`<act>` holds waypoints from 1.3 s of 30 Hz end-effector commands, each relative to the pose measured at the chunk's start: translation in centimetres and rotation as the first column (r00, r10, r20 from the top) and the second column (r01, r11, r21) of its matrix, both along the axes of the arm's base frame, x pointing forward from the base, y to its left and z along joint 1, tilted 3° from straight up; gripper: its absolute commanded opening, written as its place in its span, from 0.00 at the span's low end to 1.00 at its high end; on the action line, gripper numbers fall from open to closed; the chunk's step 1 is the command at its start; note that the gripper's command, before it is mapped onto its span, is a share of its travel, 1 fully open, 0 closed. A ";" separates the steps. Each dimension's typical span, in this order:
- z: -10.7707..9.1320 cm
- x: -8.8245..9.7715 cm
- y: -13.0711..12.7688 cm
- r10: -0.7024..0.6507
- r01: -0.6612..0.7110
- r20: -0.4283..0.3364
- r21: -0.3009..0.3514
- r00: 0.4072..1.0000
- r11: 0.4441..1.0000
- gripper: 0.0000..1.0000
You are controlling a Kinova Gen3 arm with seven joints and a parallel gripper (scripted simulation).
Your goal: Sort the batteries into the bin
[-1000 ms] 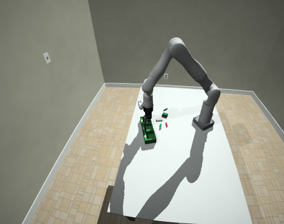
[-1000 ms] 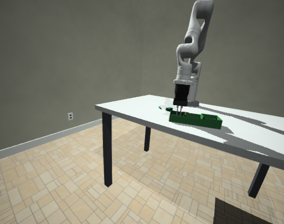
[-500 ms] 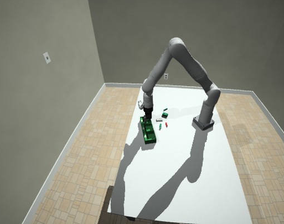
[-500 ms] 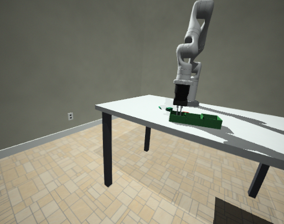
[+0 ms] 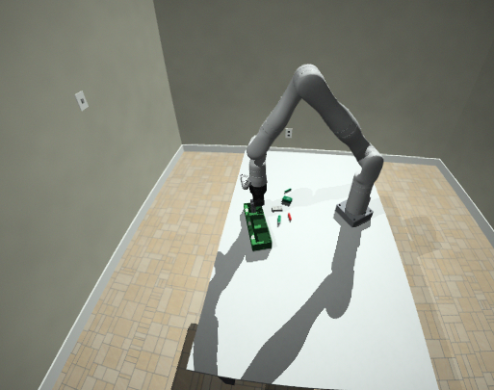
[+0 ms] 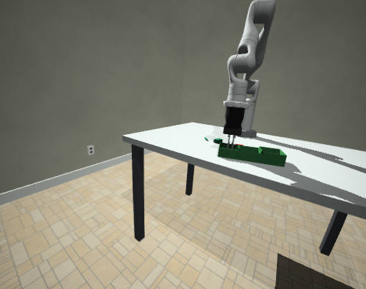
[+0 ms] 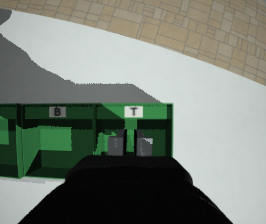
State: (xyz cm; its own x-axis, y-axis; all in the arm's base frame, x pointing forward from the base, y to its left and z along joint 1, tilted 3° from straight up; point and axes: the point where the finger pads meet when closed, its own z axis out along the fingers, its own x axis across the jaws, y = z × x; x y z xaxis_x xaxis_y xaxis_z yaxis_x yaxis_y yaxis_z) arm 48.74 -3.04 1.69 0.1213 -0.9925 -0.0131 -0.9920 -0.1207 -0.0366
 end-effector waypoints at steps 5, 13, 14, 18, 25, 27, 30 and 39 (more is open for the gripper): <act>1.1 0.2 0.0 0.001 -0.001 0.007 0.000 1.000 1.000 0.31; 1.9 0.2 0.0 0.001 -0.001 0.007 0.000 1.000 1.000 0.31; 2.1 0.1 0.0 0.001 -0.001 0.007 0.000 1.000 1.000 0.31; 3.4 0.1 0.0 0.001 -0.001 0.007 0.000 1.000 1.000 0.31; 5.3 0.0 -0.1 0.001 -0.001 0.007 0.000 1.000 1.000 0.31; 5.3 0.0 -0.1 0.001 -0.001 0.007 0.000 1.000 1.000 0.31; 5.3 0.0 -0.1 0.001 -0.001 0.007 0.000 1.000 1.000 0.31; 5.4 -0.6 4.4 0.001 -0.001 0.007 0.000 1.000 1.000 0.31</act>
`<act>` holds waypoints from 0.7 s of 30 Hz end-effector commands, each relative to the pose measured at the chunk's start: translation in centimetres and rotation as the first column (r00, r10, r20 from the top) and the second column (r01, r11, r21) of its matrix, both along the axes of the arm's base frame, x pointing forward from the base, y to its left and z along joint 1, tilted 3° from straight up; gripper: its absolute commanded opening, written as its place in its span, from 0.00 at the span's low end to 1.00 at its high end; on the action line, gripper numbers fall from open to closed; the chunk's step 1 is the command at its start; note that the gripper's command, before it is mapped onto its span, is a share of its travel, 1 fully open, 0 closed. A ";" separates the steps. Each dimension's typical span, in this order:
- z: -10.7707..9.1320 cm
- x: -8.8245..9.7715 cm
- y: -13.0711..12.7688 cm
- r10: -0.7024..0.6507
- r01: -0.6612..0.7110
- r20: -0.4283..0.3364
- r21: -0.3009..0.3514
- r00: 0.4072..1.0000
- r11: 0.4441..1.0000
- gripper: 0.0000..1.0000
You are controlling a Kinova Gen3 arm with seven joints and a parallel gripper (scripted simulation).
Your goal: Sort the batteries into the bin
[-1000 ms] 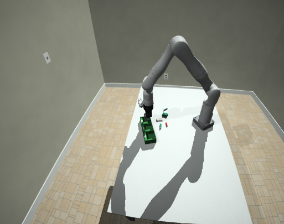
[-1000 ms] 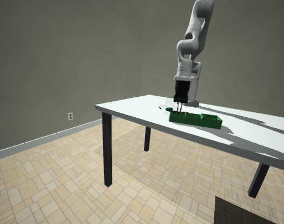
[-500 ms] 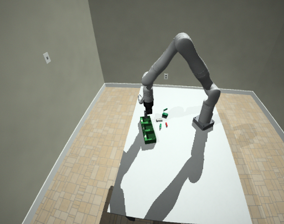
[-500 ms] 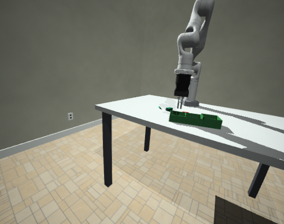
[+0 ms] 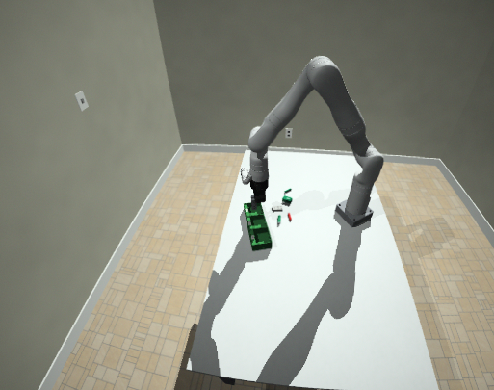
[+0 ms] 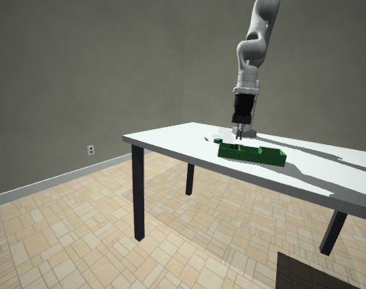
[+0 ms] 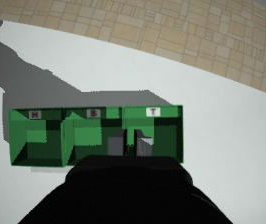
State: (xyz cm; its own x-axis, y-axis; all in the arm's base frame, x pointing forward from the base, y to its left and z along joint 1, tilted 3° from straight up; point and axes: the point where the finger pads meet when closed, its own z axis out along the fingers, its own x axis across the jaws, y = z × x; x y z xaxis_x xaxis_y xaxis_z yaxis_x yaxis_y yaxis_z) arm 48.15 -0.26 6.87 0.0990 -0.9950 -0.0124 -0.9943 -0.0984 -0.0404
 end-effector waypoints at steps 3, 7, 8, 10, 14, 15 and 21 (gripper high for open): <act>0.2 -0.3 3.1 0.023 -0.023 0.003 0.001 1.000 1.000 0.31; 0.2 -0.5 4.6 0.023 -0.023 0.003 0.001 1.000 1.000 0.31; 0.2 -0.5 4.6 0.023 -0.023 0.003 0.001 1.000 1.000 0.31; 0.3 -0.6 5.5 0.023 -0.023 0.003 0.001 1.000 1.000 0.31; 0.3 -0.6 5.5 0.023 -0.023 0.003 0.001 1.000 1.000 0.31; 0.3 -0.6 5.5 0.023 -0.023 0.003 0.001 1.000 1.000 0.31; -1.3 -0.6 5.5 0.023 -0.023 0.003 0.001 1.000 1.000 0.31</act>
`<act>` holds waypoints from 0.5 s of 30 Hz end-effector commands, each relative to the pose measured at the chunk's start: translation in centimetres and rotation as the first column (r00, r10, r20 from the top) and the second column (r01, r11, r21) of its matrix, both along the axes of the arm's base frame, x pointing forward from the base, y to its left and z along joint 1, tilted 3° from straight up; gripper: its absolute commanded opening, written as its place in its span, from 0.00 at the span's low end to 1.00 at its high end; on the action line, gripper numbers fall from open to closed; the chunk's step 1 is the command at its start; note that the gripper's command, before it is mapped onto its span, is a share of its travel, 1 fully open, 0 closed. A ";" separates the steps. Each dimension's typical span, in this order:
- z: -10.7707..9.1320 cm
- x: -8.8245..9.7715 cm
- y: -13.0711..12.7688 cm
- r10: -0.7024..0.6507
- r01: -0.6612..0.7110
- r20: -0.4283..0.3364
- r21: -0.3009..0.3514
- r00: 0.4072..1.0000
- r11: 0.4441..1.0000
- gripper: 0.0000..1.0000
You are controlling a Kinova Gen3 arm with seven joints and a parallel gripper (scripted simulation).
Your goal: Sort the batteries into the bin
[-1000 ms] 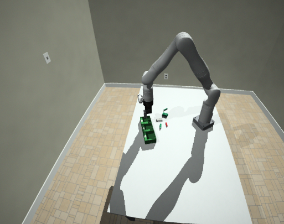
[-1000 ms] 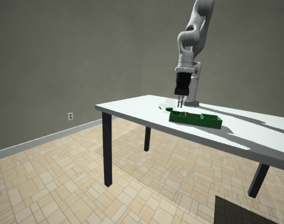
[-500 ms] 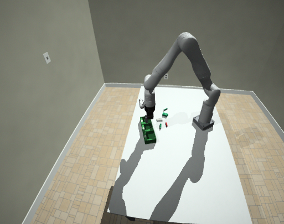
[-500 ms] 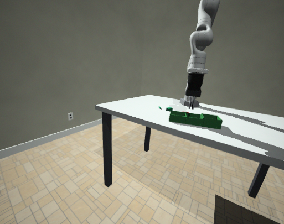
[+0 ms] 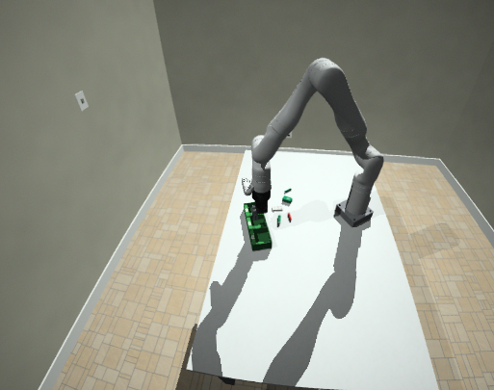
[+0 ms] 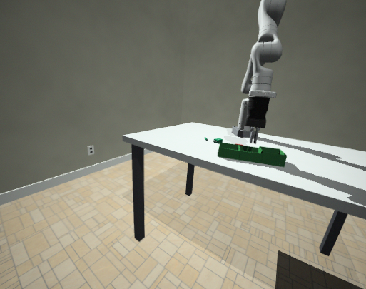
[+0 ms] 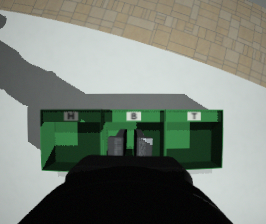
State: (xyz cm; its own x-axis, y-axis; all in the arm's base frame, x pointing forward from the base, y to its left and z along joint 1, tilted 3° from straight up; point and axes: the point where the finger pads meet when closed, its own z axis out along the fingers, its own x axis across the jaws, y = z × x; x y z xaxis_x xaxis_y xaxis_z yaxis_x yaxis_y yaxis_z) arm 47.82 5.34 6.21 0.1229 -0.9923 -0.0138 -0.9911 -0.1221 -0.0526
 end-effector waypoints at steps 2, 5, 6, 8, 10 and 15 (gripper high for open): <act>-1.2 -0.2 -0.1 -0.001 0.001 -0.009 -0.002 1.000 1.000 0.31; -1.5 -0.2 -0.1 -0.001 0.001 -0.009 -0.002 1.000 1.000 0.31; -1.8 -0.2 -0.1 -0.001 0.001 -0.009 -0.002 1.000 1.000 0.31; -2.3 -0.2 -0.1 -0.001 0.001 -0.009 -0.002 1.000 1.000 0.31; -2.8 -0.1 -0.1 -0.001 0.001 -0.009 -0.002 1.000 1.000 0.31; -4.1 -0.1 0.0 -0.001 0.001 -0.009 -0.002 1.000 1.000 0.31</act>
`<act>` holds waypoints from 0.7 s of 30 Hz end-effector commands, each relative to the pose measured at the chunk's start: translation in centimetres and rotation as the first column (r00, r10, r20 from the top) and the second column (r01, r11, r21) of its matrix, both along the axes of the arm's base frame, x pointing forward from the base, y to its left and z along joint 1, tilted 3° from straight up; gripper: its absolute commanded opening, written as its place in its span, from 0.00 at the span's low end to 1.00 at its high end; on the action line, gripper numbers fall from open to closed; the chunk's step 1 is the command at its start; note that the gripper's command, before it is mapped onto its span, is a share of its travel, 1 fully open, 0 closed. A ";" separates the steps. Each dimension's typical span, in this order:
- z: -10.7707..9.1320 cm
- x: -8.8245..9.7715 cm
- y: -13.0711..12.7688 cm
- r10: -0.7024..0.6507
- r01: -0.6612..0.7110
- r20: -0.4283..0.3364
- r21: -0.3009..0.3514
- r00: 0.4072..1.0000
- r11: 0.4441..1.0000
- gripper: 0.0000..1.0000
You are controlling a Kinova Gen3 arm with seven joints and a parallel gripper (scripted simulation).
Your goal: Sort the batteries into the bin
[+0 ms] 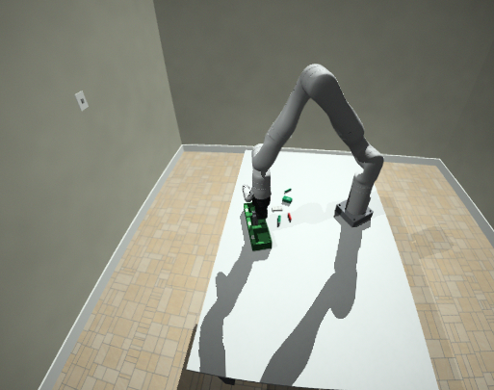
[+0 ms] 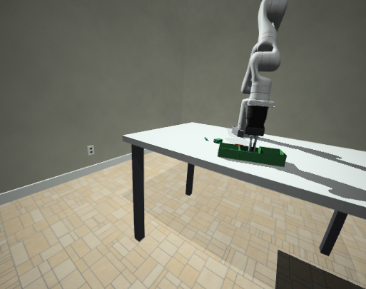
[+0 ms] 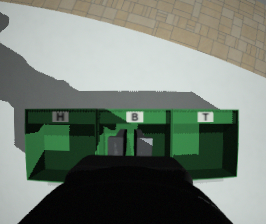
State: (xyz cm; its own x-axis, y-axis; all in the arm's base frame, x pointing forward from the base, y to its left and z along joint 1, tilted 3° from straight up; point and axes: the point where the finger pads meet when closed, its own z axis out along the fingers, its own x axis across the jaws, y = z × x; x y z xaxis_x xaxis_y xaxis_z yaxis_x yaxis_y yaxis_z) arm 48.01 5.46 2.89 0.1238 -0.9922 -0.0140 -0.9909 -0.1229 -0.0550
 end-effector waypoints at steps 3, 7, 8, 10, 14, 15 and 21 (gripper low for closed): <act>-1.6 -0.2 -0.1 -0.002 0.002 -0.011 -0.003 1.000 1.000 0.31; -1.7 -0.2 -0.1 -0.002 0.002 -0.011 -0.003 1.000 1.000 0.31; -1.7 -0.2 -0.1 -0.002 0.002 -0.011 -0.003 1.000 1.000 0.31; -1.7 -0.2 -0.1 -0.002 0.002 -0.011 -0.003 1.000 1.000 0.31; -1.7 -0.2 -0.1 -0.002 0.002 -0.011 -0.003 1.000 1.000 0.31; -1.7 -0.2 -0.1 -0.002 0.002 -0.011 -0.003 1.000 1.000 0.31; -1.7 -0.2 -0.1 -0.002 0.002 -0.011 -0.003 1.000 1.000 0.31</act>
